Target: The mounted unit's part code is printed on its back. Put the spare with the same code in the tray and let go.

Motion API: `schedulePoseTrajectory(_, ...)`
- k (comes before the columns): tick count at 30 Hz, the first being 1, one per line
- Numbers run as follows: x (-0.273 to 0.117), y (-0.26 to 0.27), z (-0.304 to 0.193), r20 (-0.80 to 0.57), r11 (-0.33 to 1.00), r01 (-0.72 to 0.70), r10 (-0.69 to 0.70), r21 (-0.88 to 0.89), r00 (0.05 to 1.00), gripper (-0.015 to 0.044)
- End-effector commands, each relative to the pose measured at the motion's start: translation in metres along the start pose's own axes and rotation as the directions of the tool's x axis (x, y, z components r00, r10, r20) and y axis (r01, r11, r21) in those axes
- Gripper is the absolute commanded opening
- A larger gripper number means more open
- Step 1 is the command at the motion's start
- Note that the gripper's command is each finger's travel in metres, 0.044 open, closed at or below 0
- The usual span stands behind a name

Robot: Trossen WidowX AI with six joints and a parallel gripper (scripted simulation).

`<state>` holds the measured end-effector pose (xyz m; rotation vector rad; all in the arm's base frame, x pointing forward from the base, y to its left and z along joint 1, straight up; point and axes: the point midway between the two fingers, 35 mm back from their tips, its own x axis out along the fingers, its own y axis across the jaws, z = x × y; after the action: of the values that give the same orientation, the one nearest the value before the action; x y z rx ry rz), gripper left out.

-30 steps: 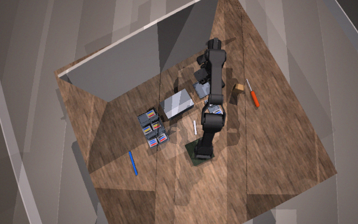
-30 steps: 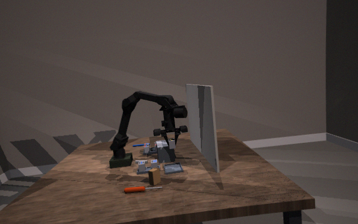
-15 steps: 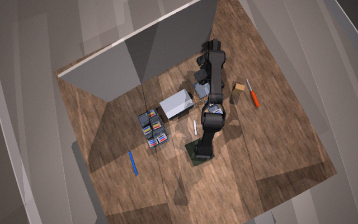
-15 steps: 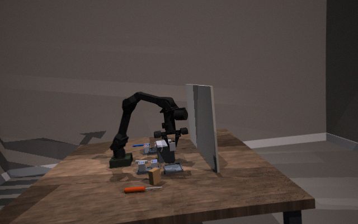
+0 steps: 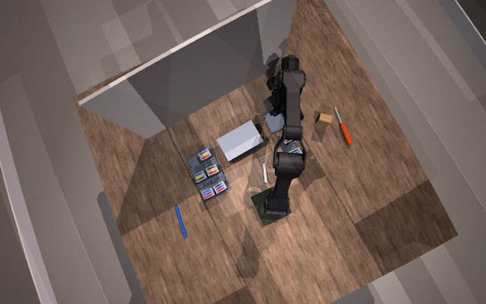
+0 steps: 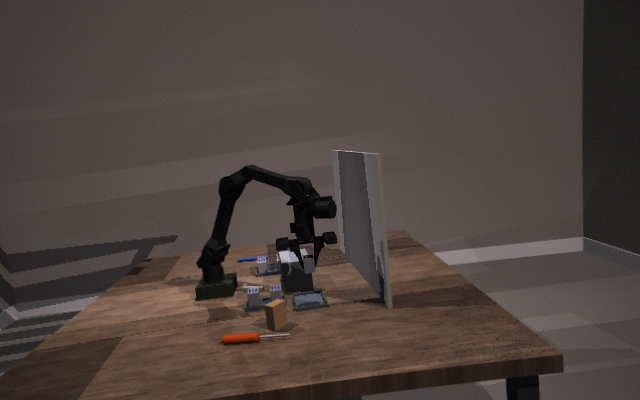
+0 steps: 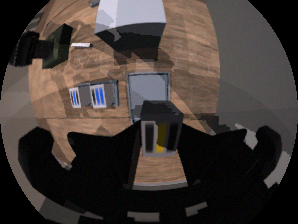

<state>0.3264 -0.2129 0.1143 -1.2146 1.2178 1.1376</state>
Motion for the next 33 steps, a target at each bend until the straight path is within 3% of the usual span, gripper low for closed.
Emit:
schedulePoseTrajectory(1,0.006,0.001,0.0,0.002,1.0,-0.008,0.008,-0.002,1.0,0.0)
schedulePoseTrajectory(33,0.031,0.002,0.0,0.002,1.0,-0.008,0.008,-0.002,1.0,0.0)
